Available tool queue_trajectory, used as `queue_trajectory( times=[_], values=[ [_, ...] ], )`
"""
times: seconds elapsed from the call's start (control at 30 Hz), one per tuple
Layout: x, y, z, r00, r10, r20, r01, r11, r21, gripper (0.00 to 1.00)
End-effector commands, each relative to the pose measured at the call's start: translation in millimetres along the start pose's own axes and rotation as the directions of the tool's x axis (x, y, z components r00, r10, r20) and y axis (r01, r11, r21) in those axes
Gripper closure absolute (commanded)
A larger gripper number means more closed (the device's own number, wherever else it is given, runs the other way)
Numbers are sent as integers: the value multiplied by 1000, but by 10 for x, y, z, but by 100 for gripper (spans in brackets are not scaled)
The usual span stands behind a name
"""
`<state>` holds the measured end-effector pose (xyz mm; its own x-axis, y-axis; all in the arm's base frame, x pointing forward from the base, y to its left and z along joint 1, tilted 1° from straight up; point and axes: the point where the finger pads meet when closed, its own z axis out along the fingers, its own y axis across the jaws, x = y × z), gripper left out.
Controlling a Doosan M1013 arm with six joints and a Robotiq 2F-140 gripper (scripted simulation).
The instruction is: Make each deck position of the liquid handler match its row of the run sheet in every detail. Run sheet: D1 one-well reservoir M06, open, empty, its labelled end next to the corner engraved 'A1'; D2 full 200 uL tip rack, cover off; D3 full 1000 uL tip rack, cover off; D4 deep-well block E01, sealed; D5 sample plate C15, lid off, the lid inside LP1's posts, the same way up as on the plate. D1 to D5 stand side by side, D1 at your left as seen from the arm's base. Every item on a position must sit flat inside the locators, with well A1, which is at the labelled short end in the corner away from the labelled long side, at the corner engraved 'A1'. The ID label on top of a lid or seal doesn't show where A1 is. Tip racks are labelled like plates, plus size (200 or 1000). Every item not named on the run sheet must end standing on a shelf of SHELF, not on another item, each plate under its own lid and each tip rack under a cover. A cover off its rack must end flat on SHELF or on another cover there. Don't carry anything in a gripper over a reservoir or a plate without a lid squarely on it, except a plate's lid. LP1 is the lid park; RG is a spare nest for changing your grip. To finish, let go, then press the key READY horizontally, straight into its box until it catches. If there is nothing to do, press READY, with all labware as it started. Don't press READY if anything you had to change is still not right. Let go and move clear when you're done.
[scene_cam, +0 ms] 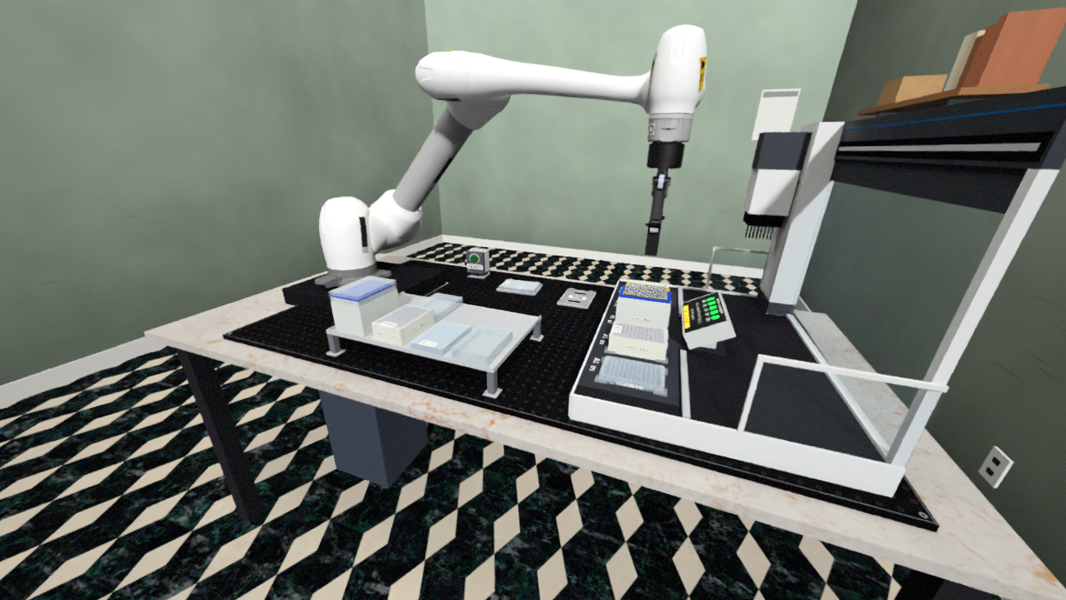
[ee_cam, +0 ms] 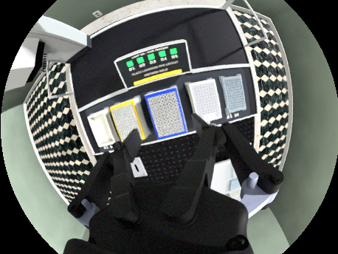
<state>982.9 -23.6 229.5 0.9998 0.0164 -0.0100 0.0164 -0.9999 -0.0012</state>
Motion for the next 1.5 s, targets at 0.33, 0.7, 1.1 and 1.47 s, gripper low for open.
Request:
queue_trajectory(
  times=[0.33, 0.7, 1.1, 1.47],
  values=[
    [1, -1, -199, 1000, 0, -2, 0, 1000, 0, 34],
    [1, -1, -383, 1000, 0, -2, 0, 1000, 0, 34],
    [1, -1, -549, 1000, 0, -2, 0, 1000, 0, 34],
    [0, -1, -699, 1000, 0, -2, 0, 1000, 0, 34]
  ],
)
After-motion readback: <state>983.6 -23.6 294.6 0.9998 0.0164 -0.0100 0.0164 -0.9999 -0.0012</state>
